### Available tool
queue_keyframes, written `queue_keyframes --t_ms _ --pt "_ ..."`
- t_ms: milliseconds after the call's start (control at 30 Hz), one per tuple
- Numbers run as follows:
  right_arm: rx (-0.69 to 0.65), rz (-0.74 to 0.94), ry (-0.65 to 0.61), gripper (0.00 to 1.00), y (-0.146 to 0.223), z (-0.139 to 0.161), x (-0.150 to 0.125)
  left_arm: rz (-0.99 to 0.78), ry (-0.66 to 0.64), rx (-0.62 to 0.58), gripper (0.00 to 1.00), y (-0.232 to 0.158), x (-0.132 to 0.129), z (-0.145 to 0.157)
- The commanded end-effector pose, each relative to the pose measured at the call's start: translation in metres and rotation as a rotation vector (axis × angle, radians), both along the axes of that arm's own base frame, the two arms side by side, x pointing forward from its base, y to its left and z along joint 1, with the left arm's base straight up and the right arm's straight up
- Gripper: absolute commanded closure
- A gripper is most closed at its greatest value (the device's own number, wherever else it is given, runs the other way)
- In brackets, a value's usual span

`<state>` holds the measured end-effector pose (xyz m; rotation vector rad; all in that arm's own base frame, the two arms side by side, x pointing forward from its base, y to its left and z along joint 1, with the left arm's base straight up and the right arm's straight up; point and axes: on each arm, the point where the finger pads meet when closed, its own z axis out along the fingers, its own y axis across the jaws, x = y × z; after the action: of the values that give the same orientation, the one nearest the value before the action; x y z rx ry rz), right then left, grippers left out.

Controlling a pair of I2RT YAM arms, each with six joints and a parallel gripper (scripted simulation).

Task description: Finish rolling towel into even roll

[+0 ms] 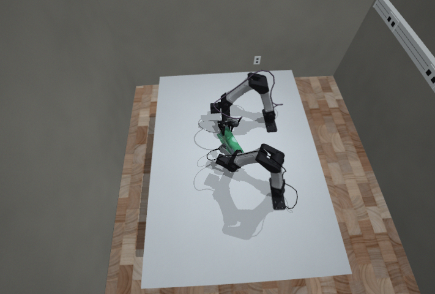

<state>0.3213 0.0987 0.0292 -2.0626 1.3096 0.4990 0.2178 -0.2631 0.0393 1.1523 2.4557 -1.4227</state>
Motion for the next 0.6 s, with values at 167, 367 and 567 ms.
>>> queue_keyframes --t_ms 167,367,567 --pt "0.007 0.042 -0.033 0.47 0.0014 -0.0001 0.0083 -0.006 -0.023 -0.030 0.58 -0.0044 0.0062 0.0041" --pt "0.007 0.042 -0.033 0.49 0.0014 -0.0001 0.0083 -0.006 -0.023 -0.030 0.58 -0.0044 0.0062 0.0041" --pt "0.007 0.042 -0.033 0.51 0.0014 -0.0001 0.0083 -0.006 -0.023 -0.030 0.58 -0.0044 0.0062 0.0041"
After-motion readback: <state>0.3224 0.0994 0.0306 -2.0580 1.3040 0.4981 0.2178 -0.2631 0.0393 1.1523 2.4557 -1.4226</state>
